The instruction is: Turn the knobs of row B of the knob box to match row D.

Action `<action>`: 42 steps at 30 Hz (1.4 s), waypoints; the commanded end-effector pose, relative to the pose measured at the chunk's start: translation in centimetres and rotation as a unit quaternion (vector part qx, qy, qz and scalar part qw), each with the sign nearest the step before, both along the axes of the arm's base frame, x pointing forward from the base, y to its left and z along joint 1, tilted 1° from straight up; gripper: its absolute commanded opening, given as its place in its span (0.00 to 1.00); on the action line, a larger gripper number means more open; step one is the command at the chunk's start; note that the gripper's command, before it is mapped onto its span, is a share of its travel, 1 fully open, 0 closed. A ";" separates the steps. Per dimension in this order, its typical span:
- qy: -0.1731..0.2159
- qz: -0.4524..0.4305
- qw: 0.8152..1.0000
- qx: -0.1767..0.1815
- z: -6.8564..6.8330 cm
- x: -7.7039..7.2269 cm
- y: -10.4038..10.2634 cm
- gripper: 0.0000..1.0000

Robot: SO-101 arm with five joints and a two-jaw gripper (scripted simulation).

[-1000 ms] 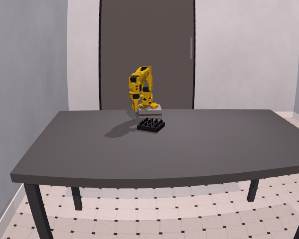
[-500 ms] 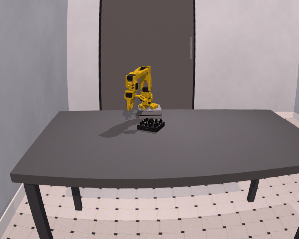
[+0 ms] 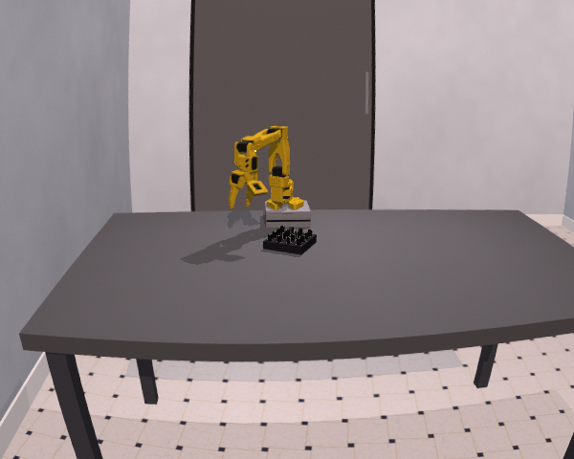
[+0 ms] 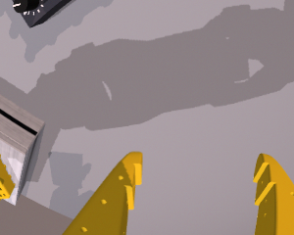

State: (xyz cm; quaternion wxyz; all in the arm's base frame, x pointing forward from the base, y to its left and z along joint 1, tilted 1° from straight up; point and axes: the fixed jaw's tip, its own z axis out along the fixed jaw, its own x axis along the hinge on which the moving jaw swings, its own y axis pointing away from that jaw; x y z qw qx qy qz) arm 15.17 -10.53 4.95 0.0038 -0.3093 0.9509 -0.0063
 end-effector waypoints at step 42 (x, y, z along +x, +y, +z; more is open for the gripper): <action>0.002 -0.597 0.802 0.007 1.2 -1.3 -3.4 0.39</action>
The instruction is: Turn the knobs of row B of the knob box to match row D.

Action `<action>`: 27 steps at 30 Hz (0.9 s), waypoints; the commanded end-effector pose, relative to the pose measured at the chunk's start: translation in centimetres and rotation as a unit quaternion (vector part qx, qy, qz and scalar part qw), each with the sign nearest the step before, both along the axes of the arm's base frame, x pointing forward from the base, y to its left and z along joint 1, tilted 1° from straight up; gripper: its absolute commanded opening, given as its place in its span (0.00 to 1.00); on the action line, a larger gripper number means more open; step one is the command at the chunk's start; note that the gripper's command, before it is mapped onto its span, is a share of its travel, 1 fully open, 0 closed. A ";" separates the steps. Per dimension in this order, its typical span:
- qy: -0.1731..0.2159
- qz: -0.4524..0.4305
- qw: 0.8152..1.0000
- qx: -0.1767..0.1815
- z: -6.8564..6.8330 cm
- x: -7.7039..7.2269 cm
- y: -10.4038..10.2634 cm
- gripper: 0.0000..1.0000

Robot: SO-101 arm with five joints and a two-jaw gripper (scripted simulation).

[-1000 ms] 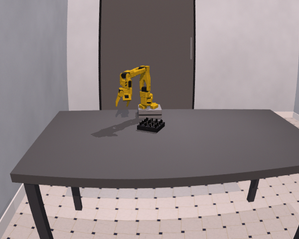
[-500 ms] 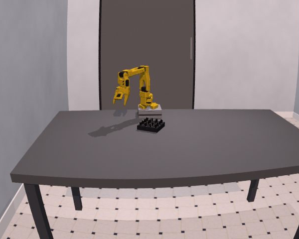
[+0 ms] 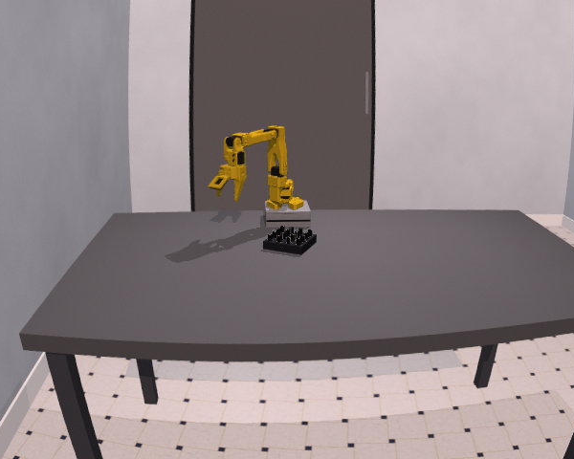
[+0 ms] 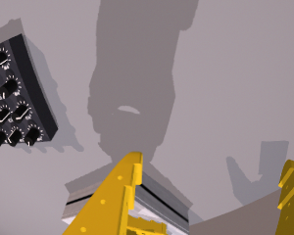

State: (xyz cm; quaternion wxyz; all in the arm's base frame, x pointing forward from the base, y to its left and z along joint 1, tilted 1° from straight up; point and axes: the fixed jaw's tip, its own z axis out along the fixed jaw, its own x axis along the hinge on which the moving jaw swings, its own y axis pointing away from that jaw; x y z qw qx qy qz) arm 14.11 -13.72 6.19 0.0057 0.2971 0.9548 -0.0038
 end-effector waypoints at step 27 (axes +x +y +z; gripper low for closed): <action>0.004 -0.105 0.994 0.006 0.1 -0.4 -0.7 0.40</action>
